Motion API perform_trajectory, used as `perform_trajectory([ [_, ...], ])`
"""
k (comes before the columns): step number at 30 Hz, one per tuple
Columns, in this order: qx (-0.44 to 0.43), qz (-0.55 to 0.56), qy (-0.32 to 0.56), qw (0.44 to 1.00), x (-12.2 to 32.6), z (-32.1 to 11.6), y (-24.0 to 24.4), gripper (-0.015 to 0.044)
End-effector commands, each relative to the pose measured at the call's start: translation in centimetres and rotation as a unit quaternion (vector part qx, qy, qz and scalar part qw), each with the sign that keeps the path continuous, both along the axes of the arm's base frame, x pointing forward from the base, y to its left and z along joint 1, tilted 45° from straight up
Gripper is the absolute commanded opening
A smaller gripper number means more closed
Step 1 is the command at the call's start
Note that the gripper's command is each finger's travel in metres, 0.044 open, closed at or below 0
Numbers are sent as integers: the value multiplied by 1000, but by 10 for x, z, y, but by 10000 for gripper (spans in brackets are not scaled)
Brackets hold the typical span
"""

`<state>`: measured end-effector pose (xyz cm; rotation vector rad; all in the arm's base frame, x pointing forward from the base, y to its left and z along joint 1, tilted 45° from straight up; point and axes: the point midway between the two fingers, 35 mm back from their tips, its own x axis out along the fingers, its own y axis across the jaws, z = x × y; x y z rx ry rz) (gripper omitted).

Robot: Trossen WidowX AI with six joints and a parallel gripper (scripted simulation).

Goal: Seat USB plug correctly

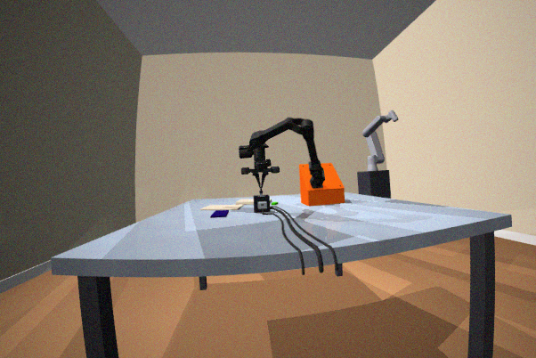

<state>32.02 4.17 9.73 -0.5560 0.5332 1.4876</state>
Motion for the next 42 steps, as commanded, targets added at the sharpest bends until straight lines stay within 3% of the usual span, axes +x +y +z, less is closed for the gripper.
perform_trajectory([
  [1,2,-2,3,1000,0,-1,1,0],
  [42,2,-2,3,1000,0,-4,4,0],
])
